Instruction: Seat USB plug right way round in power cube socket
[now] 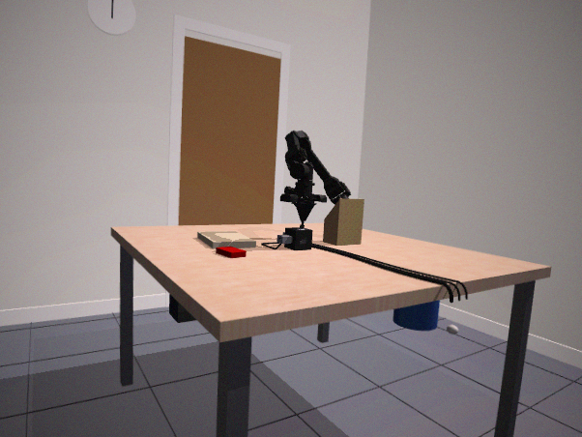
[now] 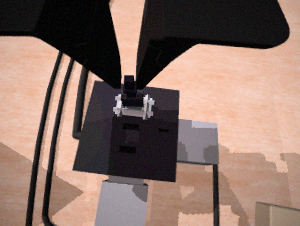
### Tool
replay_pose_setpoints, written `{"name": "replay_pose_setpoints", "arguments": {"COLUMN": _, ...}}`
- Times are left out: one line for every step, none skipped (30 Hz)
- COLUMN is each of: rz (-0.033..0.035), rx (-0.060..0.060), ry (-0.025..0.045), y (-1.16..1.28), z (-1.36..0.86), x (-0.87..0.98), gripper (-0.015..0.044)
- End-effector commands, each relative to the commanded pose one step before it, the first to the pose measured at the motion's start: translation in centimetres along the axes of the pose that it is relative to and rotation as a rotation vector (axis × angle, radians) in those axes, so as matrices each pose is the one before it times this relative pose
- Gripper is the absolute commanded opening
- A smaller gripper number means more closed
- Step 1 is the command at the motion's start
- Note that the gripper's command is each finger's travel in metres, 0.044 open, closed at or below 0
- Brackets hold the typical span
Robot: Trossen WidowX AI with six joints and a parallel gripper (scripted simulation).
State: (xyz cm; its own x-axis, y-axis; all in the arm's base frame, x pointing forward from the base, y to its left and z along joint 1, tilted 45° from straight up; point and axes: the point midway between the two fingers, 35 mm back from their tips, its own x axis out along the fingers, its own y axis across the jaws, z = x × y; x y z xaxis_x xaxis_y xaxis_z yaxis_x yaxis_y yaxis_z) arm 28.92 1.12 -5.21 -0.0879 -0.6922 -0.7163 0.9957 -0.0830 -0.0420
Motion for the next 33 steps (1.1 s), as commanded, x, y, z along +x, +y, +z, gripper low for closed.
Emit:
{"name": "replay_pose_setpoints", "arguments": {"rz": 0.00127, "rx": 0.0014, "ry": 0.00033, "y": 0.048, "z": 0.0, "x": -0.034, "gripper": 0.0}}
{"name": "replay_pose_setpoints", "arguments": {"rz": 0.0, "rx": 0.0, "ry": 0.0, "y": 0.0, "z": 0.0, "x": 0.0, "gripper": 0.0}}
{"name": "replay_pose_setpoints", "arguments": {"rz": 0.0, "rx": 0.0, "ry": 0.0, "y": 0.0, "z": 0.0, "x": 0.0, "gripper": 0.0}}
{"name": "replay_pose_setpoints", "arguments": {"rz": 0.0, "rx": 0.0, "ry": 0.0, "y": 0.0, "z": 0.0, "x": 0.0, "gripper": 0.0}}
{"name": "replay_pose_setpoints", "arguments": {"rz": 0.0, "rx": 0.0, "ry": 0.0, "y": 0.0, "z": 0.0, "x": 0.0, "gripper": 0.0}}
{"name": "replay_pose_setpoints", "arguments": {"rz": 0.0, "rx": 0.0, "ry": 0.0, "y": 0.0, "z": 0.0, "x": 0.0, "gripper": 0.0}}
{"name": "replay_pose_setpoints", "arguments": {"rz": 0.0, "rx": 0.0, "ry": 0.0, "y": 0.0, "z": 0.0, "x": 0.0, "gripper": 0.0}}
{"name": "replay_pose_setpoints", "arguments": {"rz": 0.0, "rx": 0.0, "ry": 0.0, "y": 0.0, "z": 0.0, "x": 0.0, "gripper": 0.0}}
{"name": "replay_pose_setpoints", "arguments": {"rz": 0.0, "rx": 0.0, "ry": 0.0, "y": 0.0, "z": 0.0, "x": 0.0, "gripper": 0.0}}
{"name": "replay_pose_setpoints", "arguments": {"rz": 0.0, "rx": 0.0, "ry": 0.0, "y": 0.0, "z": 0.0, "x": 0.0, "gripper": 0.0}}
{"name": "replay_pose_setpoints", "arguments": {"rz": 0.0, "rx": 0.0, "ry": 0.0, "y": 0.0, "z": 0.0, "x": 0.0, "gripper": 0.0}}
{"name": "replay_pose_setpoints", "arguments": {"rz": 0.0, "rx": 0.0, "ry": 0.0, "y": 0.0, "z": 0.0, "x": 0.0, "gripper": 0.0}}
{"name": "replay_pose_setpoints", "arguments": {"rz": 0.0, "rx": 0.0, "ry": 0.0, "y": 0.0, "z": 0.0, "x": 0.0, "gripper": 0.0}}
{"name": "replay_pose_setpoints", "arguments": {"rz": 0.0, "rx": 0.0, "ry": 0.0, "y": 0.0, "z": 0.0, "x": 0.0, "gripper": 0.0}}
{"name": "replay_pose_setpoints", "arguments": {"rz": 0.0, "rx": 0.0, "ry": 0.0, "y": 0.0, "z": 0.0, "x": 0.0, "gripper": 0.0}}
{"name": "replay_pose_setpoints", "arguments": {"rz": -0.00066, "rx": -0.001, "ry": -0.00059, "y": -0.035, "z": 0.002, "x": 0.035, "gripper": 0.0}}
{"name": "replay_pose_setpoints", "arguments": {"rz": 0.0, "rx": 0.0, "ry": 0.00001, "y": 0.0, "z": 0.0, "x": -0.033, "gripper": 0.0}}
{"name": "replay_pose_setpoints", "arguments": {"rz": 0.0, "rx": 0.0, "ry": 0.00003, "y": 0.0, "z": -0.001, "x": -0.059, "gripper": 0.0}}
{"name": "replay_pose_setpoints", "arguments": {"rz": 0.0, "rx": 0.0, "ry": 0.00003, "y": 0.0, "z": -0.001, "x": -0.067, "gripper": 0.0}}
{"name": "replay_pose_setpoints", "arguments": {"rz": 0.0, "rx": 0.0, "ry": 0.00003, "y": 0.0, "z": -0.001, "x": -0.068, "gripper": 0.0}}
{"name": "replay_pose_setpoints", "arguments": {"rz": 0.0, "rx": 0.0, "ry": 0.00003, "y": 0.0, "z": -0.001, "x": -0.067, "gripper": 0.0}}
{"name": "replay_pose_setpoints", "arguments": {"rz": 0.0, "rx": 0.0, "ry": 0.00003, "y": 0.0, "z": -0.001, "x": -0.067, "gripper": 0.0}}
{"name": "replay_pose_setpoints", "arguments": {"rz": 0.0, "rx": 0.0, "ry": 0.00003, "y": 0.0, "z": -0.001, "x": -0.067, "gripper": 0.0}}
{"name": "replay_pose_setpoints", "arguments": {"rz": 0.0, "rx": 0.0, "ry": 0.00003, "y": 0.0, "z": -0.001, "x": -0.067, "gripper": 0.0}}
{"name": "replay_pose_setpoints", "arguments": {"rz": 0.0, "rx": 0.0, "ry": 0.00003, "y": 0.0, "z": -0.001, "x": -0.067, "gripper": 0.0}}
{"name": "replay_pose_setpoints", "arguments": {"rz": 0.0, "rx": 0.0, "ry": 0.00003, "y": 0.0, "z": -0.001, "x": -0.067, "gripper": 0.0}}
{"name": "replay_pose_setpoints", "arguments": {"rz": 0.0, "rx": 0.0, "ry": 0.00003, "y": 0.0, "z": -0.001, "x": -0.067, "gripper": 0.0}}
{"name": "replay_pose_setpoints", "arguments": {"rz": 0.0, "rx": 0.0, "ry": 0.00003, "y": 0.0, "z": -0.001, "x": -0.067, "gripper": 0.0}}
{"name": "replay_pose_setpoints", "arguments": {"rz": 0.0, "rx": 0.0, "ry": 0.00003, "y": 0.0, "z": -0.001, "x": -0.067, "gripper": 0.0}}
{"name": "replay_pose_setpoints", "arguments": {"rz": 0.0, "rx": 0.0, "ry": 0.00003, "y": 0.0, "z": -0.001, "x": -0.067, "gripper": 0.0}}
{"name": "replay_pose_setpoints", "arguments": {"rz": 0.0, "rx": 0.0, "ry": 0.00003, "y": 0.0, "z": -0.001, "x": -0.067, "gripper": 0.0}}
{"name": "replay_pose_setpoints", "arguments": {"rz": 0.0, "rx": 0.0, "ry": 0.00003, "y": 0.0, "z": -0.001, "x": -0.067, "gripper": 0.0}}
{"name": "replay_pose_setpoints", "arguments": {"rz": 0.0, "rx": 0.0, "ry": 0.00003, "y": 0.0, "z": -0.001, "x": -0.067, "gripper": 0.0}}
